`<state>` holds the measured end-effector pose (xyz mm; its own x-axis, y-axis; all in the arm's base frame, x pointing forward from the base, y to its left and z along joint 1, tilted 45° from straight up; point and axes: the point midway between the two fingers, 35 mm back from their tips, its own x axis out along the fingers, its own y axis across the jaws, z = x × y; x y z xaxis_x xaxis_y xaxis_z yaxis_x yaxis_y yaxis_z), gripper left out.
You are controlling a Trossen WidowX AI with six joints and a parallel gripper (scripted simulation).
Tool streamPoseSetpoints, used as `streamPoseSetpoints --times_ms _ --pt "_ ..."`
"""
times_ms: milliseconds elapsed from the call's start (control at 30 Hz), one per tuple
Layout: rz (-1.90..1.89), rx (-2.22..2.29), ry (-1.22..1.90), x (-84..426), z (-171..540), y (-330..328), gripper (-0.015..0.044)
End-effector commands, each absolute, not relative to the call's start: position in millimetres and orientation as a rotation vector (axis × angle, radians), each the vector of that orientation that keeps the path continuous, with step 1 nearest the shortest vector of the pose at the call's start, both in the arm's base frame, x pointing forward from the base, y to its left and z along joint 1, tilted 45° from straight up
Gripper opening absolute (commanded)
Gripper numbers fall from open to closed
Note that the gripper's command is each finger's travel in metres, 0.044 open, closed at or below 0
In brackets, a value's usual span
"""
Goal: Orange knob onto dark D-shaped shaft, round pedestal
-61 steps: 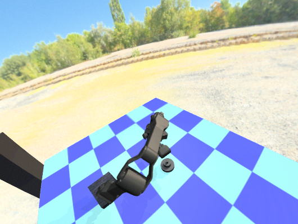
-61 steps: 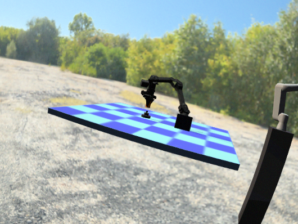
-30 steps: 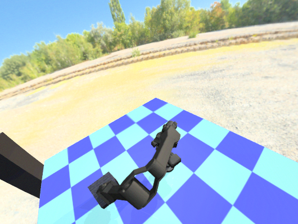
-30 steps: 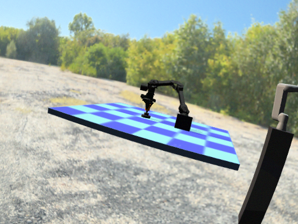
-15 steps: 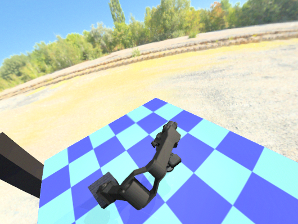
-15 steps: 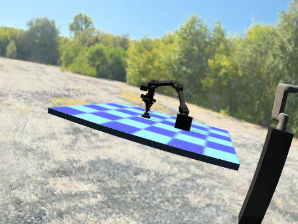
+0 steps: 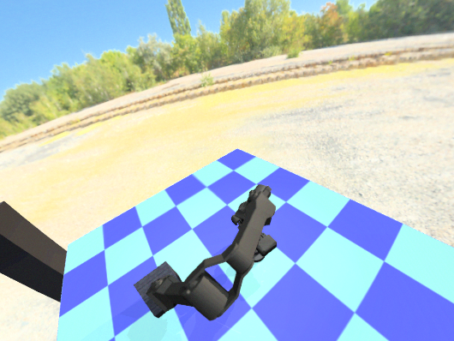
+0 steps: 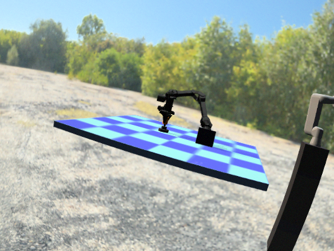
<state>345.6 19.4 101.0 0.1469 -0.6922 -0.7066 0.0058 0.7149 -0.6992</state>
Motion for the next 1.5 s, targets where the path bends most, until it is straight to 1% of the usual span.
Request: streamPoseSetpoints --times_ms 0,167,367,1467 --pt "-0.551 -0.635 1.343 344.5 102.6 21.8 0.0" --pt "-0.535 -0.655 1.352 342.6 102.7 23.6 0.0" --pt "-0.415 -0.803 1.411 342.4 101.7 23.0 0.0" --pt "-0.413 -0.805 1.412 340.6 101.8 22.5 0.0"
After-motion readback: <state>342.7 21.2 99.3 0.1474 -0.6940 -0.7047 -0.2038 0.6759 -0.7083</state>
